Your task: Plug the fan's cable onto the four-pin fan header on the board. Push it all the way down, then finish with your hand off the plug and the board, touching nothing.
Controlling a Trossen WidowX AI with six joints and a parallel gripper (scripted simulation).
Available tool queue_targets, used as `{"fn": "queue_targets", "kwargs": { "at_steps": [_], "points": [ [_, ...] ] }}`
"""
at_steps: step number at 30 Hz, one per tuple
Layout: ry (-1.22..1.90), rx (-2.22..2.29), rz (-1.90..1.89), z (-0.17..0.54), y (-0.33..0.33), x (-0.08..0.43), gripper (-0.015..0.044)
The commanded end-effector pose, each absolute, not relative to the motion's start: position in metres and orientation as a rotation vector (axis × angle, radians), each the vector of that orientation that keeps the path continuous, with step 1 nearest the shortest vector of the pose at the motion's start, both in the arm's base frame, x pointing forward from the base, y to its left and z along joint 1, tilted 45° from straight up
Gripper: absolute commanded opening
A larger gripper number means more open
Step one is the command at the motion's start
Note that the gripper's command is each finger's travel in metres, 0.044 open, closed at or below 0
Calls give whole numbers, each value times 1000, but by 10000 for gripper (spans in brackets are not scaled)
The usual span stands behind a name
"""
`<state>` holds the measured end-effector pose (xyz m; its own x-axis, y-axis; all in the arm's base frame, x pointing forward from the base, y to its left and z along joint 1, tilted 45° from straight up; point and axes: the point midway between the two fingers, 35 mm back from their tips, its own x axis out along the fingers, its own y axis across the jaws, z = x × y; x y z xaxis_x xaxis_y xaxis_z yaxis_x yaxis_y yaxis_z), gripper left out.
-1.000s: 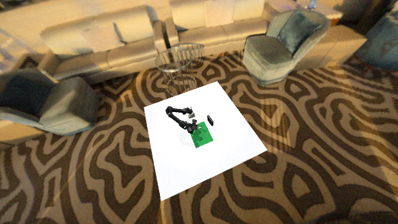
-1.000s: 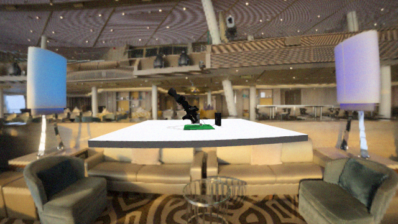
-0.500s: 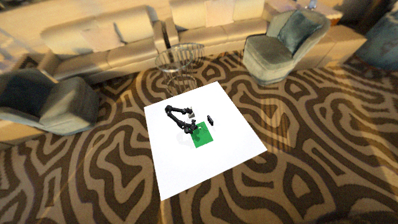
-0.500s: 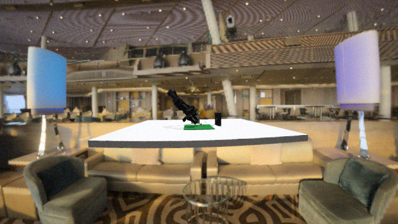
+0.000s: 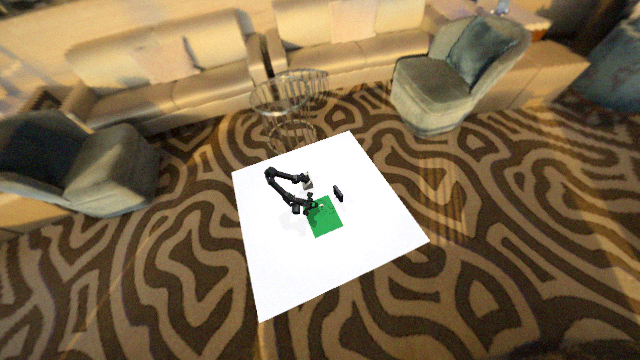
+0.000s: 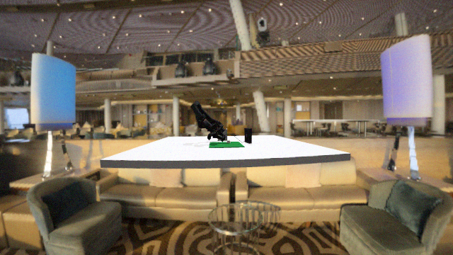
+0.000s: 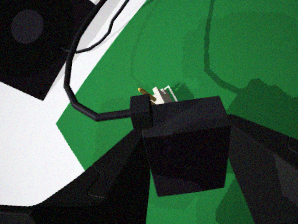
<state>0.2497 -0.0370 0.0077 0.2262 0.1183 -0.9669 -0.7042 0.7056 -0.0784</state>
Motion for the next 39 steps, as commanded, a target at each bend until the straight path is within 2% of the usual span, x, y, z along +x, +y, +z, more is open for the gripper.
{"fn": "queue_targets", "kwargs": {
  "at_steps": [1,39],
  "points": [
    [1138,-585,631,12,-37,251,0],
    [502,-786,637,48,-49,248,0]
  ]
}}
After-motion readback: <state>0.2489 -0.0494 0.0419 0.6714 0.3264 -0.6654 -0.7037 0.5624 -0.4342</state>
